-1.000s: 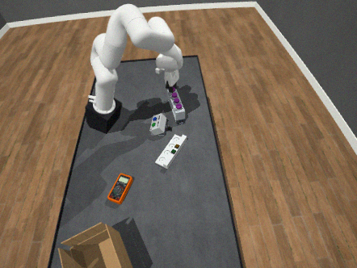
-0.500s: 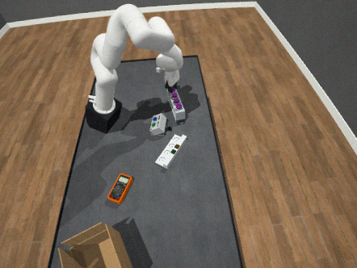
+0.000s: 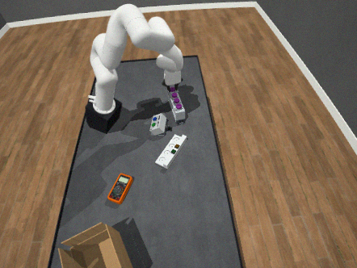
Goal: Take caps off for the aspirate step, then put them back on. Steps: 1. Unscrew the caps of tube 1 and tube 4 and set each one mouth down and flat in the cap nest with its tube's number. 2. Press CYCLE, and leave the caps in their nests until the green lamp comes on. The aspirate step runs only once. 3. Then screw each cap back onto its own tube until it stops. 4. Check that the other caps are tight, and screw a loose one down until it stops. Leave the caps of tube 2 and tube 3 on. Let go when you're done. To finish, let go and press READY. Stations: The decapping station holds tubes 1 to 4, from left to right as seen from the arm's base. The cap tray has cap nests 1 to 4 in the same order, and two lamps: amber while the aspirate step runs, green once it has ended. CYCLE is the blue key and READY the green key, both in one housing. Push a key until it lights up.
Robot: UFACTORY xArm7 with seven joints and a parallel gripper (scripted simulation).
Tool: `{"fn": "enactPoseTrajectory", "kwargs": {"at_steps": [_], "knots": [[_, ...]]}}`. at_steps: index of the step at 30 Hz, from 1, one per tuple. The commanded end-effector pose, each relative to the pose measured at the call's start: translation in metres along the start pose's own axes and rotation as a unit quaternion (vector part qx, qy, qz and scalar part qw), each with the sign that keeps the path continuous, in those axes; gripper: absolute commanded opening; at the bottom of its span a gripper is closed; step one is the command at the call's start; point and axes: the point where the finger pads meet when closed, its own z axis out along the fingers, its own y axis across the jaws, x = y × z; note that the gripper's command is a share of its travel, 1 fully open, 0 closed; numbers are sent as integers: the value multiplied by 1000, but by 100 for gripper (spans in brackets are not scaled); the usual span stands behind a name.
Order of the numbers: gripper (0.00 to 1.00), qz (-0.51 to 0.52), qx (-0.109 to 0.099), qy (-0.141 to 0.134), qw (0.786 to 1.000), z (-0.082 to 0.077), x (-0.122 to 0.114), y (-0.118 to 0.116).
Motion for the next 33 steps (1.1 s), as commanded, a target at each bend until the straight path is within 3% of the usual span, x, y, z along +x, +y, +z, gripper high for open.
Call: {"fn": "enactPoseTrajectory", "kwargs": {"at_steps": [1,11,12,26,33], "knots": [[46,137,-22,-11,990,-2,1,2],[46,169,-23,-11,985,-2,1,2],[0,169,-23,-11,985,-2,1,2],[0,169,-23,-11,985,-2,1,2],[0,-6,-21,-15,1000,-2,1,2]]}}
